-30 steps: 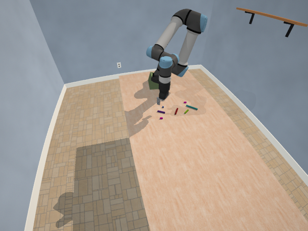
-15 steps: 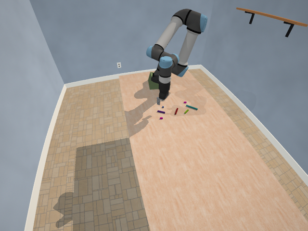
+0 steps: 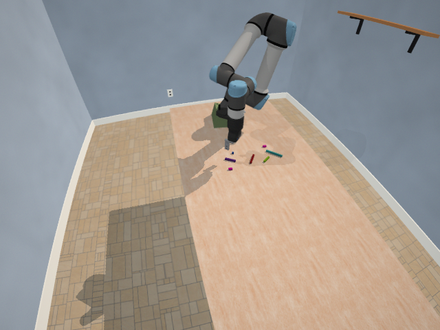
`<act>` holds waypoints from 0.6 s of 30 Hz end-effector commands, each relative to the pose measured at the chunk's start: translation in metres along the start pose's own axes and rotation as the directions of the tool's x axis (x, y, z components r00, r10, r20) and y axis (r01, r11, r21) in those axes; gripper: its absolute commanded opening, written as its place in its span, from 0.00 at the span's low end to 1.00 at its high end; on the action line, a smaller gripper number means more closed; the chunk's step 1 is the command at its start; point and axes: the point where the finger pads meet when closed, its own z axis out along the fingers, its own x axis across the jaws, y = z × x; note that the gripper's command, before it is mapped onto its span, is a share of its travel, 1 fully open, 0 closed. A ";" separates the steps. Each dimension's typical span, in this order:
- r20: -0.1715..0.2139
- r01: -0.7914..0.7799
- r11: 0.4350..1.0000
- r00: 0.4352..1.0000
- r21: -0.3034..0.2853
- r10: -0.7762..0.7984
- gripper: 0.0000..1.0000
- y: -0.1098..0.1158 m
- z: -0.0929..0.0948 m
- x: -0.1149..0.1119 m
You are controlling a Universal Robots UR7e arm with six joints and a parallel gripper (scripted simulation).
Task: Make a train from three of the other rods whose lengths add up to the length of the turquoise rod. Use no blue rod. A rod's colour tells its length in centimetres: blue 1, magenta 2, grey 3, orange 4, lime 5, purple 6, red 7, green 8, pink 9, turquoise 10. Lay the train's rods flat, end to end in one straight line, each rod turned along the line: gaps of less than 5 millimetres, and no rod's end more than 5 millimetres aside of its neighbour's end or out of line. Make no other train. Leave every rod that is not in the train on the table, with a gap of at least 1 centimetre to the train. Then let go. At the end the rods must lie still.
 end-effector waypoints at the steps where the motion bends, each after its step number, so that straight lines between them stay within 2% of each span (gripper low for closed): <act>1: 0.002 0.060 0.998 0.998 0.000 -0.060 1.00 0.003 -0.002 0.000; 10: 0.002 0.286 0.958 0.958 0.001 -0.286 1.00 0.016 -0.006 0.002; 12: 0.002 0.286 0.958 0.958 0.001 -0.286 1.00 0.016 -0.006 0.002; 18: 0.001 0.490 0.872 0.872 0.002 -0.490 1.00 0.029 -0.010 0.005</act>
